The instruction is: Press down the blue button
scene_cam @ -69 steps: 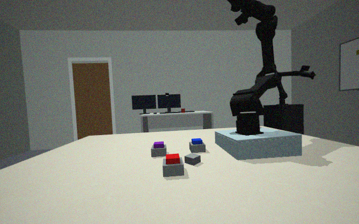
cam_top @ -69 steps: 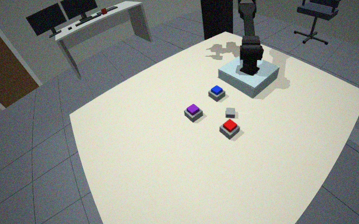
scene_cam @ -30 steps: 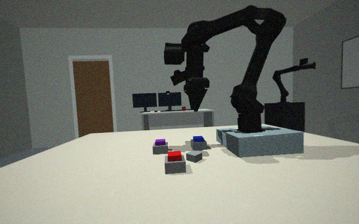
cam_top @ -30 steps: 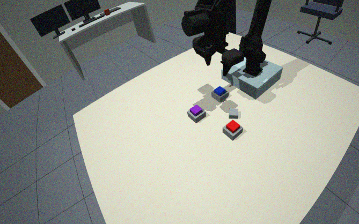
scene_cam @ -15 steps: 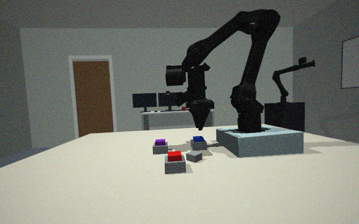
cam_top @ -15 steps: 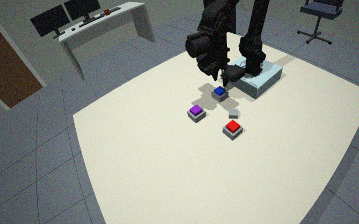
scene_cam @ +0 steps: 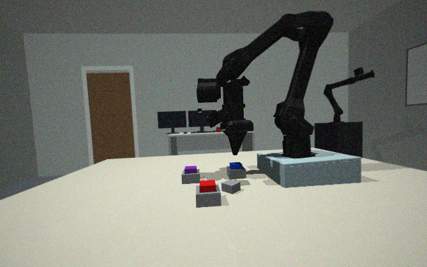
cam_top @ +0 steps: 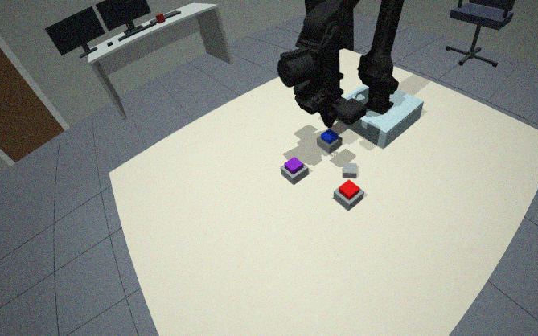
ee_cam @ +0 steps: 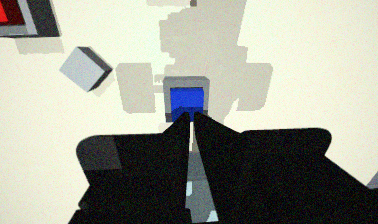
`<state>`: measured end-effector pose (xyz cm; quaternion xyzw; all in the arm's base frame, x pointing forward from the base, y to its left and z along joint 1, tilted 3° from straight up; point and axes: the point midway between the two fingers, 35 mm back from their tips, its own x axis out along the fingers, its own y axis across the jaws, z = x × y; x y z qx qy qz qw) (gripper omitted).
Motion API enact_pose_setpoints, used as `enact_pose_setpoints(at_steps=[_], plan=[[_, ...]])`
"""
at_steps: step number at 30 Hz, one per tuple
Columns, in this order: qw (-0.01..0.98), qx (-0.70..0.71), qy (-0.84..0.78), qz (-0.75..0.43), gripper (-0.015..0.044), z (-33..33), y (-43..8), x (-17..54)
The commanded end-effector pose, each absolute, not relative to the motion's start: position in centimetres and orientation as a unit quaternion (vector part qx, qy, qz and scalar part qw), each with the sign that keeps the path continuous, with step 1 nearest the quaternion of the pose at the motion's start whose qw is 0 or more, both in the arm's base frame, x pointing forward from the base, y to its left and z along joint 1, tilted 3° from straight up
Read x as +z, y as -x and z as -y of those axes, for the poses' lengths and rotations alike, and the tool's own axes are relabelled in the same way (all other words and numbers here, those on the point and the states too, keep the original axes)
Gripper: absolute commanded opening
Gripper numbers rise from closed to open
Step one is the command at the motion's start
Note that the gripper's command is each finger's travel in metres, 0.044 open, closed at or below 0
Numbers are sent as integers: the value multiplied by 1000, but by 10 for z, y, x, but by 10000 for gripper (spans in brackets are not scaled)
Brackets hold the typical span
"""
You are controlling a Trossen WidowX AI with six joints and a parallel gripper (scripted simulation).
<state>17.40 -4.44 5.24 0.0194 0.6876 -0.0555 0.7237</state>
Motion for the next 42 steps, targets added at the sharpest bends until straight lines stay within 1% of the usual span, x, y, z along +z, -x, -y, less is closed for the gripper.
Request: enact_pose_setpoints(at_steps=[1,19,39,42], plan=[[723,-51,-19,-689,20,44,-174,47],[723,-51,-19,-689,20,45,-174,20],[723,-51,-19,-689,20,45,-174,20],[723,-52,-19,-688,20,44,-175,43]])
